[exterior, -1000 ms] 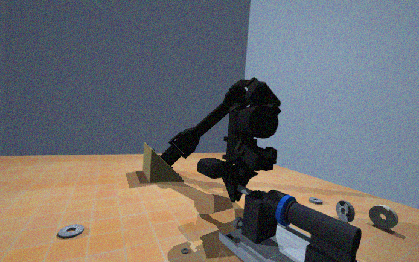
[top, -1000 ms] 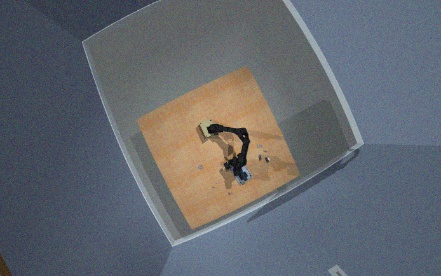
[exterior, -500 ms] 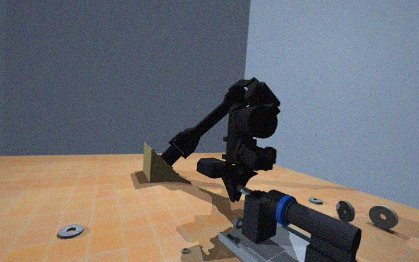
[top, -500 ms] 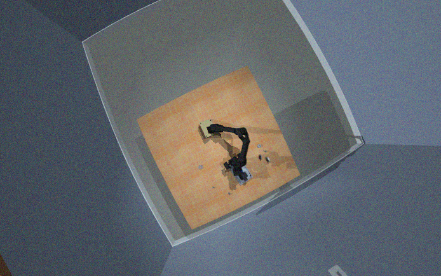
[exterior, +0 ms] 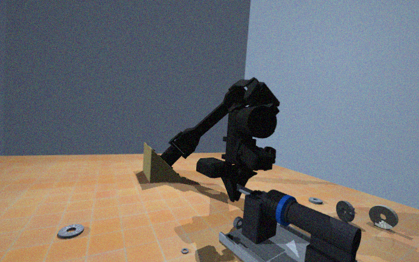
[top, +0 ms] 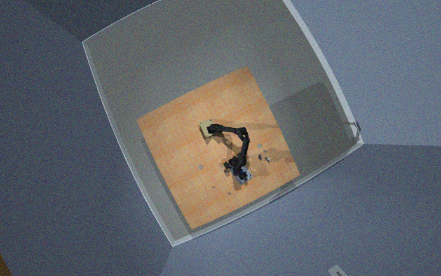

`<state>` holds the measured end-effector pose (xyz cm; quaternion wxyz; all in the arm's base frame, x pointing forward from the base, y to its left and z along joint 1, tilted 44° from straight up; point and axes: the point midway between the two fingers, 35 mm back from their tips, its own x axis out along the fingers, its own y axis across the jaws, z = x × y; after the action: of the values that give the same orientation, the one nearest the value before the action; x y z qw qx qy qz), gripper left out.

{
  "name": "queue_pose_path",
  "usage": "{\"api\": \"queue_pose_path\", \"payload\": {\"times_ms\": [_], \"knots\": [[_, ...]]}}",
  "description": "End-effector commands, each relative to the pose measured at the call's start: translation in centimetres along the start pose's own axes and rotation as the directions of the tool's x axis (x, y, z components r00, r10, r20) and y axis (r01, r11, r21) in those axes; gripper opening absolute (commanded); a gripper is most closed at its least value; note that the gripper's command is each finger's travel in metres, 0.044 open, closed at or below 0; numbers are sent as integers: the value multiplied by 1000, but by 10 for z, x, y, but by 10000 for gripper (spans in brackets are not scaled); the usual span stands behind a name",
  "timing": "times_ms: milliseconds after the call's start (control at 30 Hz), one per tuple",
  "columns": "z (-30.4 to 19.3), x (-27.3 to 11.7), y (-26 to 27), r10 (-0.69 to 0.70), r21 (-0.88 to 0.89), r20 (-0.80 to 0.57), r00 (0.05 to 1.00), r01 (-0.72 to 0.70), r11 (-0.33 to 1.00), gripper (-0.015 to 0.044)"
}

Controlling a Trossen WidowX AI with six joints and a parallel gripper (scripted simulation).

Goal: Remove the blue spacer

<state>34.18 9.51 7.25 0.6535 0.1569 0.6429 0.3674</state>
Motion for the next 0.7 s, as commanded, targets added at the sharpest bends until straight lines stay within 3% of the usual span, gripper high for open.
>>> {"api": "queue_pose_path", "payload": {"times_ms": [0, 667], "knots": [[-1, 0, -1, -4, -1, -1, 1000, 4, 1000, 0], [-1, 0, 0, 0, 0, 0, 1000, 0, 1000, 0]]}}
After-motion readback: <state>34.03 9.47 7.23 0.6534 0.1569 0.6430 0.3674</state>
